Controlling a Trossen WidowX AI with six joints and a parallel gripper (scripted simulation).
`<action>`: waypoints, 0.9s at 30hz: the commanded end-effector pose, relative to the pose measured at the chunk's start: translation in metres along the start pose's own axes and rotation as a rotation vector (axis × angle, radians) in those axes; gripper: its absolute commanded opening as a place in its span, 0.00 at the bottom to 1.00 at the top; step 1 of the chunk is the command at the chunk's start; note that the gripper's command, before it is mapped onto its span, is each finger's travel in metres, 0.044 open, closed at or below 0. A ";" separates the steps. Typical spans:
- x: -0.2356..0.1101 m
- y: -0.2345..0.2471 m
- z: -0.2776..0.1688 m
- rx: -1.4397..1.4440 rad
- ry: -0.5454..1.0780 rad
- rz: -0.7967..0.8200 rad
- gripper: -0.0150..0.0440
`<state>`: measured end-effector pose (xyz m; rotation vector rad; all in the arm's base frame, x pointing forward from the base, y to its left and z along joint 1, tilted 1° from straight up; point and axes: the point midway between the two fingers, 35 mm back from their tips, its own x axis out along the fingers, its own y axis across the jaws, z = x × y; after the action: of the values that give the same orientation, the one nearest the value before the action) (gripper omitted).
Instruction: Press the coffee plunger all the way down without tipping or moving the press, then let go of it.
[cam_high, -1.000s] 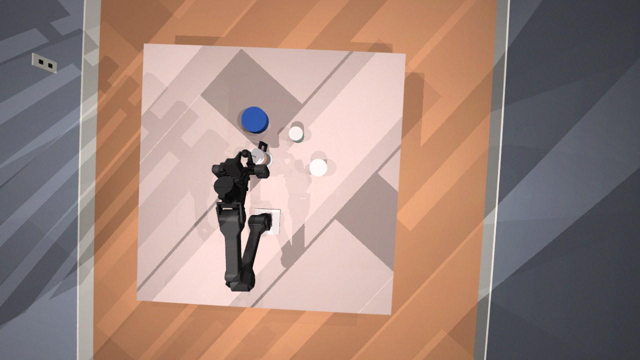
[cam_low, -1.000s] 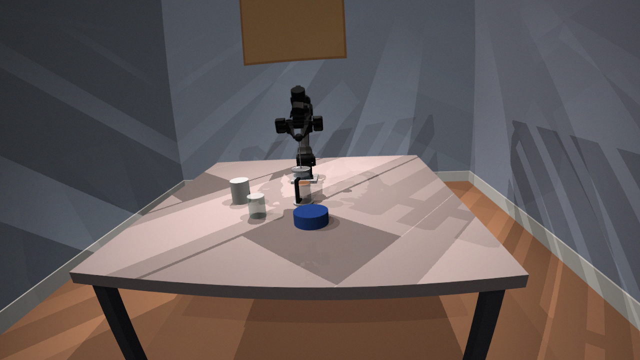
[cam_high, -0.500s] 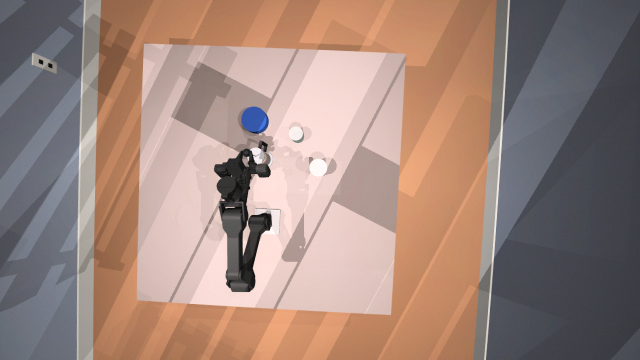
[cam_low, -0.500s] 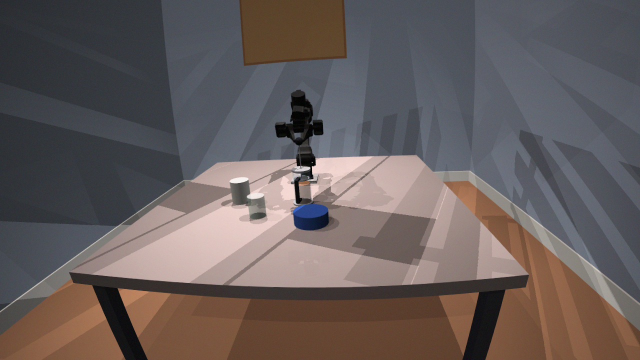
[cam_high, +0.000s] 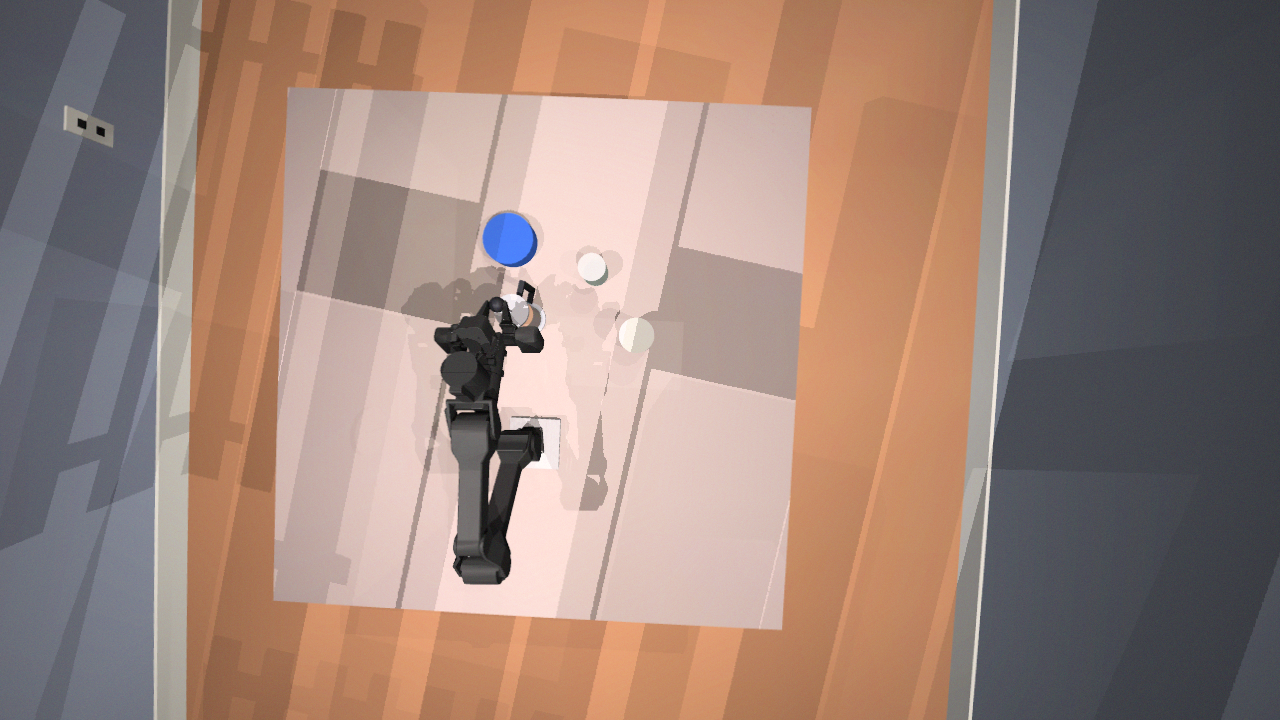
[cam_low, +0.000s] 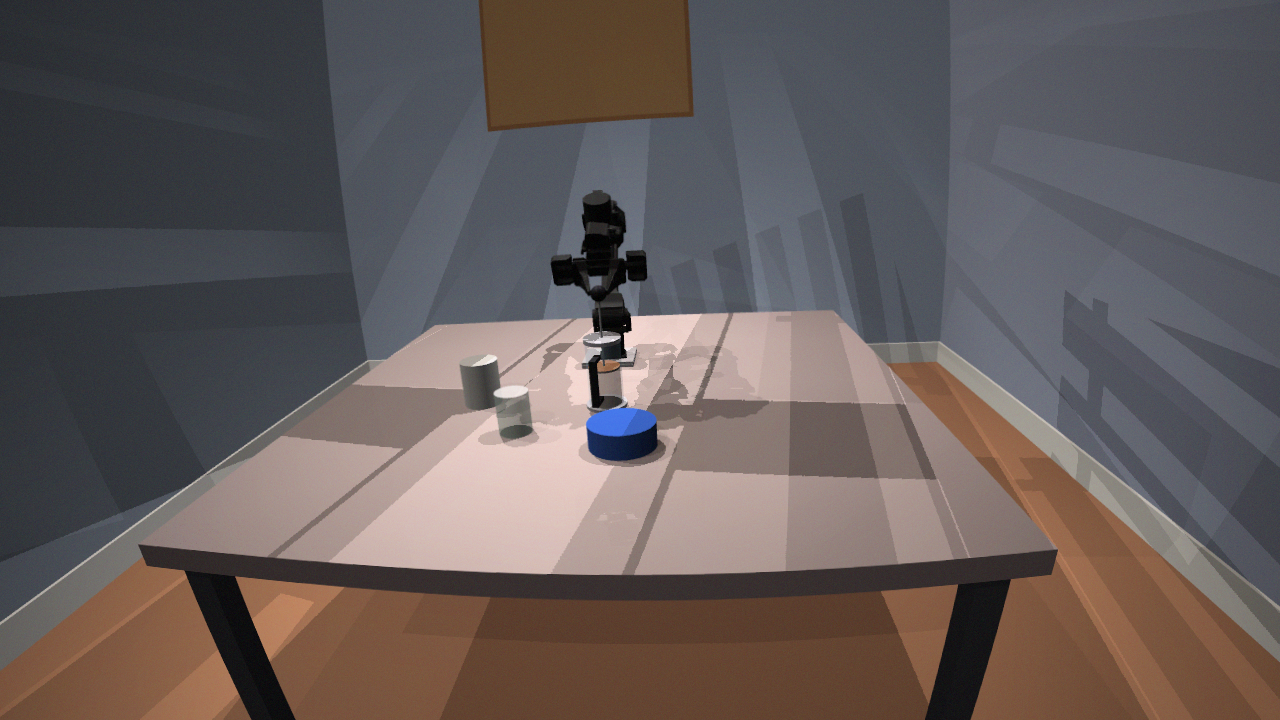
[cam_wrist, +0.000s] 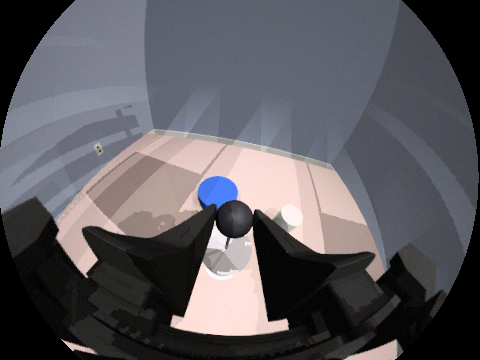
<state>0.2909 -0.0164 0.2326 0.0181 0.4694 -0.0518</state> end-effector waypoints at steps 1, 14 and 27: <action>0.010 0.000 -0.024 -0.002 0.055 0.000 0.46; 0.021 0.000 -0.042 -0.002 0.055 0.000 0.46; 0.031 0.000 -0.049 -0.002 0.055 0.000 0.46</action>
<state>0.2984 -0.0166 0.1943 0.0178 0.4675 -0.0510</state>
